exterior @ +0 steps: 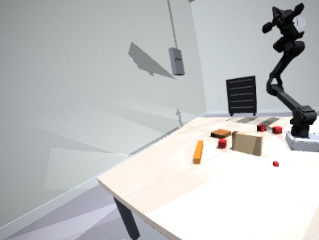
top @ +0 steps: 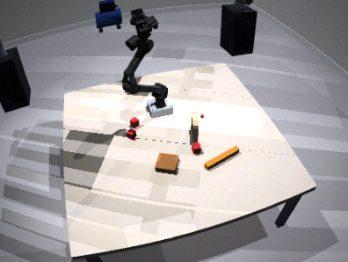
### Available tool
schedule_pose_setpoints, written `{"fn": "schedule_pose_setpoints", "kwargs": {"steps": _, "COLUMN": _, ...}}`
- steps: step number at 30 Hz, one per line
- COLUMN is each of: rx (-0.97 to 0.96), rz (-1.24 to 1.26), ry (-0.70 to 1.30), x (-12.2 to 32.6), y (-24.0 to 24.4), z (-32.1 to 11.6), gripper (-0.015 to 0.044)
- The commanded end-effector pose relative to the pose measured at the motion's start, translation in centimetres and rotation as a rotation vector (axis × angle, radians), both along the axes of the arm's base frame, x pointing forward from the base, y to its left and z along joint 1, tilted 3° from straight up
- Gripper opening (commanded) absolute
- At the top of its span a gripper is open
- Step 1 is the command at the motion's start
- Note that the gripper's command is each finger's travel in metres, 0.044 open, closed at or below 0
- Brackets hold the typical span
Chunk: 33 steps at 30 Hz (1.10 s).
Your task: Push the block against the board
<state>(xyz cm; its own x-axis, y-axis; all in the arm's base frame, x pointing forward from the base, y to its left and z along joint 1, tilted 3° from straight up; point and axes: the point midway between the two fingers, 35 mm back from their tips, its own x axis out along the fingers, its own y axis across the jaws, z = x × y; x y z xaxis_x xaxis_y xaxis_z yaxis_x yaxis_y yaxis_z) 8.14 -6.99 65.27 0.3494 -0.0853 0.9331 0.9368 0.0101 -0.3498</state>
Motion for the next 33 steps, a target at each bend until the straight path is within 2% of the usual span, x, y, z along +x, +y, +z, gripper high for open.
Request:
{"fn": "schedule_pose_setpoints", "kwargs": {"steps": 1, "rx": -0.053, "rz": -0.061, "ry": -0.029, "x": -1.1, "y": 1.4, "z": 0.2, "gripper": 0.0}}
{"fn": "schedule_pose_setpoints", "kwargs": {"steps": 21, "rx": -0.44, "rz": -0.536, "ry": -0.179, "x": -5.3, "y": 10.8, "z": 1.0, "gripper": 0.0}}
{"fn": "schedule_pose_setpoints", "kwargs": {"steps": 33, "rx": -0.68, "rz": -0.82, "ry": -0.275, "x": -6.1, "y": 17.9, "z": 0.0, "gripper": 0.0}}
